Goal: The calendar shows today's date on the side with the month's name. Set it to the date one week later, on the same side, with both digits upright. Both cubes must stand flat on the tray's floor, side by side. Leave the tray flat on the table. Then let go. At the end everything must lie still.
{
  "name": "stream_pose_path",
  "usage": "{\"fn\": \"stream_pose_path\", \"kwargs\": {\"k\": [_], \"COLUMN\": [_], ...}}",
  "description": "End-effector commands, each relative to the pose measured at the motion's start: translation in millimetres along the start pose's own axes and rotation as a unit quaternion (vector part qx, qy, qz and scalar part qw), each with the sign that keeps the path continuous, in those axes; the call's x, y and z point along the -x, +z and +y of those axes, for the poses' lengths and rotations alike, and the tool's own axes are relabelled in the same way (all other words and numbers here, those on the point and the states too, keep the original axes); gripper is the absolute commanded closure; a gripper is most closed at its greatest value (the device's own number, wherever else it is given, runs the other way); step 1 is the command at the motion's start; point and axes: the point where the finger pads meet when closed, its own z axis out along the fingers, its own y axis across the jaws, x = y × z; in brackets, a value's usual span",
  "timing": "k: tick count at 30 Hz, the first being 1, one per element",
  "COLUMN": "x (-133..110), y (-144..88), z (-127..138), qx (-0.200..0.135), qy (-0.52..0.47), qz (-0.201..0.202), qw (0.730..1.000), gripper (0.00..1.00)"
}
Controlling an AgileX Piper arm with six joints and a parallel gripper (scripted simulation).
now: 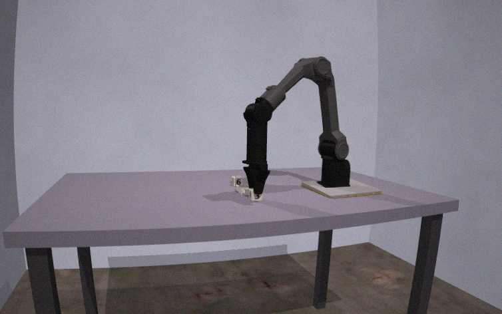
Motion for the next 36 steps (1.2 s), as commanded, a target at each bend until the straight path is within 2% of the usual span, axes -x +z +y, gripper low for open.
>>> {"fn": "stream_pose_path", "kwargs": {"k": [1,10,36], "x": [-1.1,-0.9,-0.7], "y": [4.2,12.3,12.8], "z": [0.4,0.4,0.5], "qx": [0.000,0.000,0.000], "qy": [0.000,0.000,0.000], "qz": [0.002,0.001,0.001], "qw": [1.000,1.000,1.000], "gripper": [0.38,0.38,0.38]}}
